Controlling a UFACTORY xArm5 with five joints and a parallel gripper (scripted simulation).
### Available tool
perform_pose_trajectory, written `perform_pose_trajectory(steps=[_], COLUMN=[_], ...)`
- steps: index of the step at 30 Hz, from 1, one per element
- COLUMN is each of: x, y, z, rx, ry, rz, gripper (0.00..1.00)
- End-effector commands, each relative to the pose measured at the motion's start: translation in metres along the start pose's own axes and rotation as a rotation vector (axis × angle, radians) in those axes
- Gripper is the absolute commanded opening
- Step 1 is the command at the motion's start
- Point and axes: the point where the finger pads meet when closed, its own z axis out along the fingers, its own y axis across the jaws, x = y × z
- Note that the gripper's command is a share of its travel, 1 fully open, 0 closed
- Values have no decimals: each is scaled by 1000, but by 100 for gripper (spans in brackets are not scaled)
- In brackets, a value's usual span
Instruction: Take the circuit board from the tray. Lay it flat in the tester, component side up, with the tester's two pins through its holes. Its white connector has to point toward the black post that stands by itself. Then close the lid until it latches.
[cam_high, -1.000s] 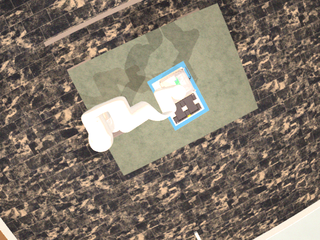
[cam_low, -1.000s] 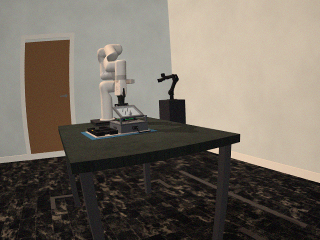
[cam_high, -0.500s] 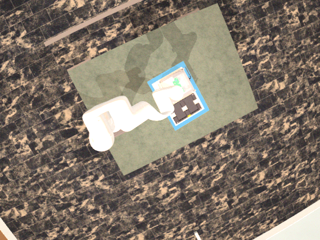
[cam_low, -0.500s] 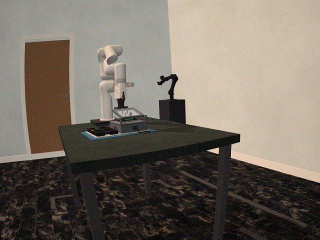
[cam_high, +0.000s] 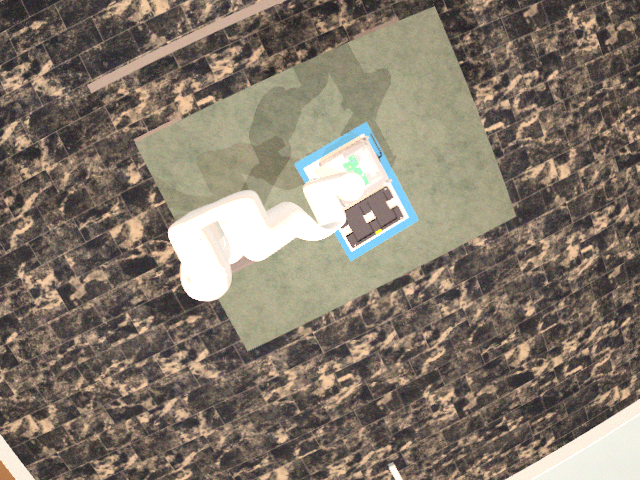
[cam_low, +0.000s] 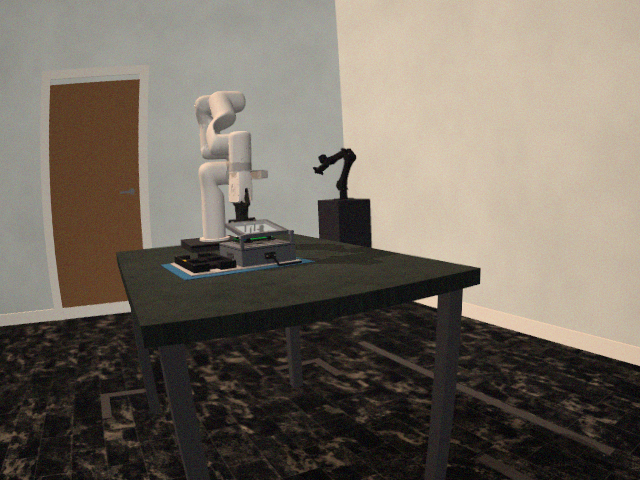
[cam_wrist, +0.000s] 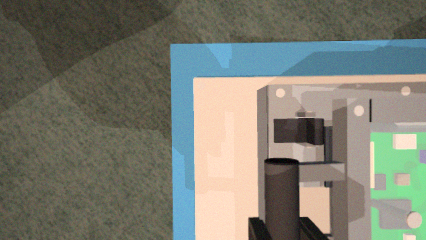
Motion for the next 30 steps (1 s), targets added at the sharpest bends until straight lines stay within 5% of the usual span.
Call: perform_pose_trajectory(steps=[1,30], x=[0,0], y=[0,-1], z=[3,18], rx=[-3,-3], ry=[0,0], rz=[0,0], gripper=[0,0])
